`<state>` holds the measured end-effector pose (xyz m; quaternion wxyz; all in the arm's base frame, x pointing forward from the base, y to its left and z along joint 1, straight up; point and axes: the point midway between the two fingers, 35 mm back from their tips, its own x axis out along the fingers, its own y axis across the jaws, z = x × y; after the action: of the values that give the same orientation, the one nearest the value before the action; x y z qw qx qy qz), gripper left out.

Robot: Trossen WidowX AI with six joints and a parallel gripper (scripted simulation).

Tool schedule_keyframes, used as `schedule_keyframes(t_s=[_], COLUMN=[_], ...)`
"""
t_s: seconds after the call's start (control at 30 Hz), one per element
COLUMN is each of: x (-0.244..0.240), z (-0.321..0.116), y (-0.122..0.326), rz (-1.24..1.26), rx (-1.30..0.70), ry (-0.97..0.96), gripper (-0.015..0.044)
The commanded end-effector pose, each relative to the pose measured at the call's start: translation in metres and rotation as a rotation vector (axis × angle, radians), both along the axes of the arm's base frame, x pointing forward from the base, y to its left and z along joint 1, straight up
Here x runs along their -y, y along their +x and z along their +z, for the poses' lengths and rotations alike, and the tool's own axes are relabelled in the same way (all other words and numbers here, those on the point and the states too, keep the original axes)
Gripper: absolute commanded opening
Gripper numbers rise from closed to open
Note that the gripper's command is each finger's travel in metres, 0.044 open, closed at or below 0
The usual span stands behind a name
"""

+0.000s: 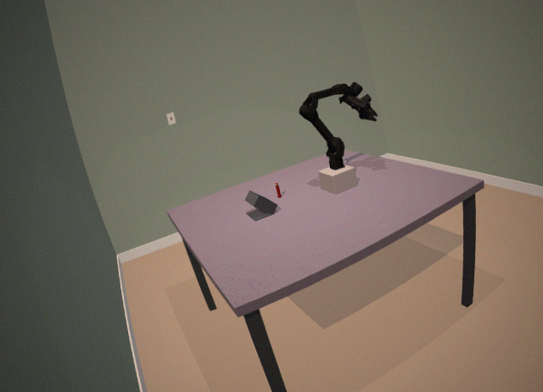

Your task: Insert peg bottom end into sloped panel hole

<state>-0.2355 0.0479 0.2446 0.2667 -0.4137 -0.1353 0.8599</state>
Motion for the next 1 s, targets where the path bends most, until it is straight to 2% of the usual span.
schedule_keyframes(t_s=[0.0,0.03,0.97], x=[0.001,0.002,0.109], z=[0.000,-0.001,-0.022], y=[0.000,-0.001,-0.017], rz=[0.003,0.012,0.502], rx=[0.001,0.004,0.162], ry=[0.000,0.000,0.028], gripper=[0.0426,0.0440,0.0440])
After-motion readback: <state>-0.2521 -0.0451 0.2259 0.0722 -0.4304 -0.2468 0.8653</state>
